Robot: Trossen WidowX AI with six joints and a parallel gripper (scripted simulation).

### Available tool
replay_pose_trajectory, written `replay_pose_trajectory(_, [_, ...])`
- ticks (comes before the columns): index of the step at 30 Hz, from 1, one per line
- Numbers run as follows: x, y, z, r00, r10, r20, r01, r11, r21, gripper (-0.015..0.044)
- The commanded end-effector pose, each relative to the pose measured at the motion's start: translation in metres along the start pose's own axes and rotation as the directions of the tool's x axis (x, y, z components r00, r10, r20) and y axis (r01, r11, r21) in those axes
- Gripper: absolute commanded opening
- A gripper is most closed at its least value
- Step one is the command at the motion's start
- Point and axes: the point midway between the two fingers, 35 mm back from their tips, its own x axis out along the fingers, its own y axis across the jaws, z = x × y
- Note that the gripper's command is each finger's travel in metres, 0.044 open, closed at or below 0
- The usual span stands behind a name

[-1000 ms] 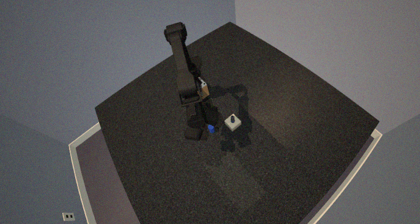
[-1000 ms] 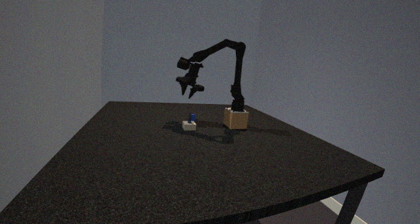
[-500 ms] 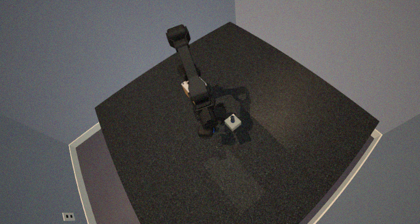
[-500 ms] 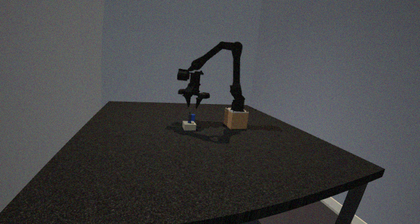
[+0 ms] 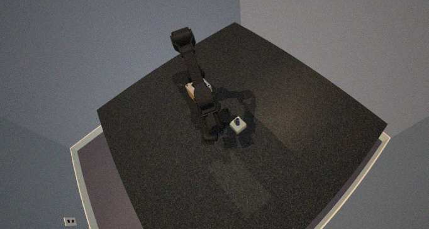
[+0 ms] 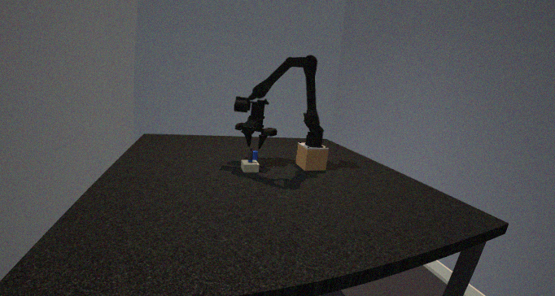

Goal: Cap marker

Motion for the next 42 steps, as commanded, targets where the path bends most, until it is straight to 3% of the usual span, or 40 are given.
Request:
replay_pose_trajectory(1, [0.01,0.003,-0.001,1.0,0.016,-0.002,-0.016,1.0,-0.004,0.0248])
replay_pose_trajectory(31, [0.053,0.005,-0.002,1.0,0.016,-0.002,-0.016,1.0,-0.004,0.0248])
replay_pose_trajectory(34, [0.053,0.005,-0.002,1.0,0.016,-0.002,-0.016,1.0,-0.004,0.0169])
replay_pose_trajectory(42, [0.053,0.004,-0.002,1.0,0.016,-0.002,-0.016,1.0,-0.004,0.0116])
